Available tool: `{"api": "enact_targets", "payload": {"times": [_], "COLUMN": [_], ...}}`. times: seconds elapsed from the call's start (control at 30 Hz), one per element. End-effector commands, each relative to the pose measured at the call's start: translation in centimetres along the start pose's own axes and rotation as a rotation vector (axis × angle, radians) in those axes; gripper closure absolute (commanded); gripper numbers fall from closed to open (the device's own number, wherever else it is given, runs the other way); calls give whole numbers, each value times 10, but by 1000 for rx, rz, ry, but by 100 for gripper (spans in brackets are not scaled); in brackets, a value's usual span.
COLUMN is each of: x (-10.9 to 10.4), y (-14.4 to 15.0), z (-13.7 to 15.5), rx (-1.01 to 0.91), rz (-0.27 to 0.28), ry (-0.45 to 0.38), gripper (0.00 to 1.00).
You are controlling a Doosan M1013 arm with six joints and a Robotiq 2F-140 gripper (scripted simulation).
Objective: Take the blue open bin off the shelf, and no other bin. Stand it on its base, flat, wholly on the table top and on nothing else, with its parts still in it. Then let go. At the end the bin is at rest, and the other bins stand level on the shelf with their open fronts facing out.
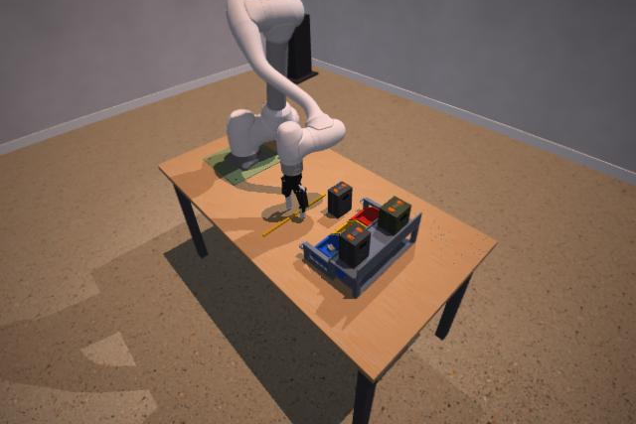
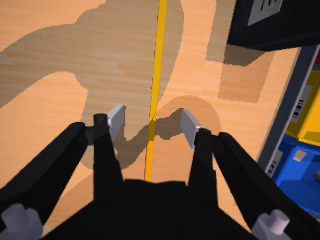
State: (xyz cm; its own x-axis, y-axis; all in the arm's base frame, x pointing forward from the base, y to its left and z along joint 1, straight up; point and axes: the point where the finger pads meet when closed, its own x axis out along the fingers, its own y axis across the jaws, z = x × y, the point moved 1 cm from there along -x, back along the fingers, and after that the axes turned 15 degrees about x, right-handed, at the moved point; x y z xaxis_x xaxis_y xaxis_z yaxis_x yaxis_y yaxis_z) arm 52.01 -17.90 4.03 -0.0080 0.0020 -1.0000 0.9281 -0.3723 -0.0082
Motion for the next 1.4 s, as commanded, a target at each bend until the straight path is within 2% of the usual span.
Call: {"api": "enact_targets", "payload": {"times": [0.0, 0.23, 0.4, 0.8, 0.97, 1.37], "x": [0, 0, -50, -50, -105, -105], "y": [0, 0, 0, 0, 0, 0], "z": [0, 0, 0, 0, 0, 0], "rx": [0, 0, 0, 0, 0, 0], "rz": [0, 0, 0, 0, 0, 0], "ry": [0, 0, 0, 0, 0, 0], "gripper": [43, 43, 43, 43, 43, 43]}}
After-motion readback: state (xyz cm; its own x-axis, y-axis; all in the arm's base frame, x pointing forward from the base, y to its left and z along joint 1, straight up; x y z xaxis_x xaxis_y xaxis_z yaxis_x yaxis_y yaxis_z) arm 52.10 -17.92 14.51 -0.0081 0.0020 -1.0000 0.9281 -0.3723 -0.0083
